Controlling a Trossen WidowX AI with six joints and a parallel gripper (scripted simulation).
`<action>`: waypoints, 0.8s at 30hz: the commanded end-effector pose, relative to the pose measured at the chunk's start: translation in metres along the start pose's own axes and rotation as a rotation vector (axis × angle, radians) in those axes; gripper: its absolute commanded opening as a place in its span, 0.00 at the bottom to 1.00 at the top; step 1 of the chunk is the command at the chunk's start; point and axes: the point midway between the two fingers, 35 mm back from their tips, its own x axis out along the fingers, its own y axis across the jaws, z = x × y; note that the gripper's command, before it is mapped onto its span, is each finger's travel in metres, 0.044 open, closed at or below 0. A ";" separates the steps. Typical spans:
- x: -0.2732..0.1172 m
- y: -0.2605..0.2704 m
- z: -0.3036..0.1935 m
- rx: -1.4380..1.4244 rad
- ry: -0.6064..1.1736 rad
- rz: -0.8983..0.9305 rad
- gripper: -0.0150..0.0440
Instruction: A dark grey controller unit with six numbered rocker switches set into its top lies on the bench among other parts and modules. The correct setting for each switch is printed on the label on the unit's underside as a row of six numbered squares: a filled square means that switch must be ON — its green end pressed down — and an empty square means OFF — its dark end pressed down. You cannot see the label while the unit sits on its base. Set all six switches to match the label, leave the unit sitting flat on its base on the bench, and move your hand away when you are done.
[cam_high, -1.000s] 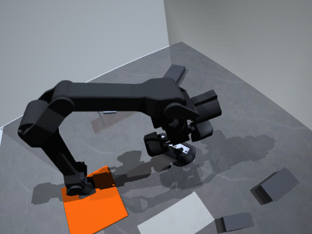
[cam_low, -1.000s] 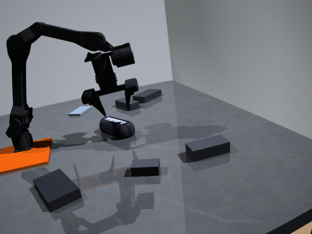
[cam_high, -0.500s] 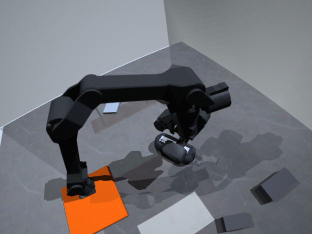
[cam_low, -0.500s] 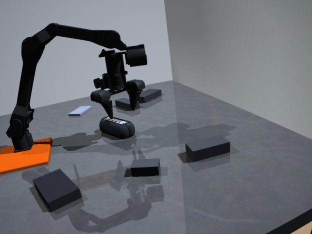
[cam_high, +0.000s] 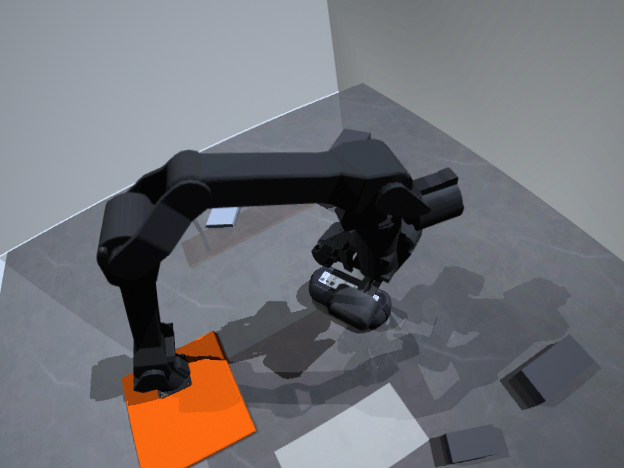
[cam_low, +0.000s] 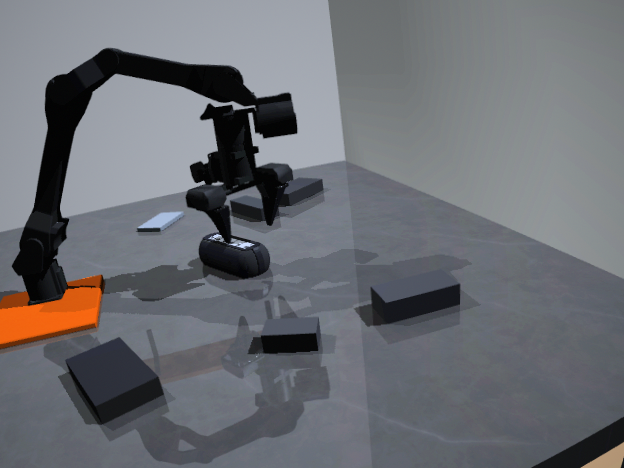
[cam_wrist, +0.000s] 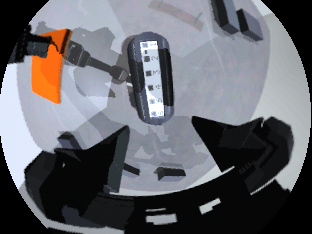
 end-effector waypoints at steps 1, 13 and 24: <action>0.009 0.002 0.001 -0.006 -0.002 0.008 1.00; 0.028 0.002 0.001 -0.006 -0.001 0.007 1.00; 0.046 0.003 0.001 -0.006 0.000 0.006 1.00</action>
